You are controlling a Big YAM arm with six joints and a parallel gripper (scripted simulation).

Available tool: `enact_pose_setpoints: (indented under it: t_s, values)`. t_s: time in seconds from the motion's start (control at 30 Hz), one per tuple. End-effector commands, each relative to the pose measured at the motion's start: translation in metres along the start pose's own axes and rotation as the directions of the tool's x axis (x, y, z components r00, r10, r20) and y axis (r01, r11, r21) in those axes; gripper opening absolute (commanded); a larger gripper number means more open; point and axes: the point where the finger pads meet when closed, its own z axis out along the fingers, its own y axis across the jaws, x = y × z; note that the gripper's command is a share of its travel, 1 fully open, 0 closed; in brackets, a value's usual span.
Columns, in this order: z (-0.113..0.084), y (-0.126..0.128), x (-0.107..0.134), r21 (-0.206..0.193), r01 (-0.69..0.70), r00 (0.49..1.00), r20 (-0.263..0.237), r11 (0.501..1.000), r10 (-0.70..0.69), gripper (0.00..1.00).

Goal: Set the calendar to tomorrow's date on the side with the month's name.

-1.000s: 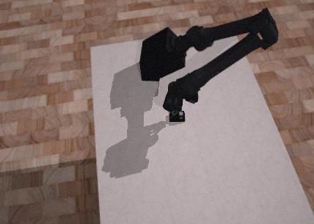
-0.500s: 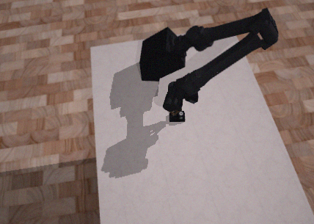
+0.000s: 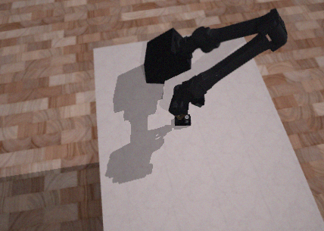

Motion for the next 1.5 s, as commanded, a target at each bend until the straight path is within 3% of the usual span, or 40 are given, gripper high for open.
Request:
enact_pose_setpoints:
  t_s: [0.0,0.83,1.47]
  values:
    - [0.008,0.003,-0.002,-0.016,-0.009,1.000,0.007,1.000,0.009,0.27]
    - [0.026,0.004,-0.002,-0.016,-0.009,1.000,0.007,1.000,0.009,0.27]
    - [0.029,0.002,-0.003,-0.014,-0.006,1.000,0.006,1.000,0.006,0.27]
